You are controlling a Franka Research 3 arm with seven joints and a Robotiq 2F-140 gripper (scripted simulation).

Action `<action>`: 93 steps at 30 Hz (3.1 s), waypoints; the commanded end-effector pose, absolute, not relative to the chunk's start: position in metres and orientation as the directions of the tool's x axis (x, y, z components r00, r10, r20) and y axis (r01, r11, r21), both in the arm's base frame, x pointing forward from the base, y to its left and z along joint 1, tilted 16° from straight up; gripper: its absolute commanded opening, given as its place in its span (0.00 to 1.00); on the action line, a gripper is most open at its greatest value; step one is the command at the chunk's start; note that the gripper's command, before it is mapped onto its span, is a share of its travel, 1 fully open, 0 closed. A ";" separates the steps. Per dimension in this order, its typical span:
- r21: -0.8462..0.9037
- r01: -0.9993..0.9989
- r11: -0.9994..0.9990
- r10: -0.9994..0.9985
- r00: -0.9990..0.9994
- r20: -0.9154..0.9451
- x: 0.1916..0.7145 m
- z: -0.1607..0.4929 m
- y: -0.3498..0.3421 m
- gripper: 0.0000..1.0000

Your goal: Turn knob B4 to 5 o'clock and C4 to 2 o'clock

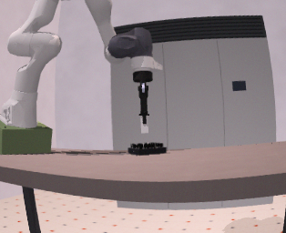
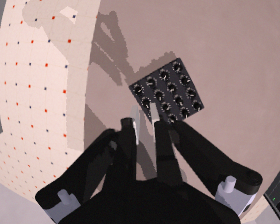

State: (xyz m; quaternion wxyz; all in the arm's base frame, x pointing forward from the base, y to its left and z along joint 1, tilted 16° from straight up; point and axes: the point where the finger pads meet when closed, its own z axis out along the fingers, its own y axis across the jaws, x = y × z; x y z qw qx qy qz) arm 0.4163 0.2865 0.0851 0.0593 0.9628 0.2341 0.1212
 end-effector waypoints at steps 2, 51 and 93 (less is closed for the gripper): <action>0.204 0.581 -0.788 0.614 0.770 0.174 0.418 0.086 0.285 0.12; 0.263 0.965 0.002 0.998 0.013 -0.055 0.416 0.092 0.285 0.12; 0.188 0.809 0.557 0.828 -0.526 -0.192 0.415 0.096 0.285 0.12</action>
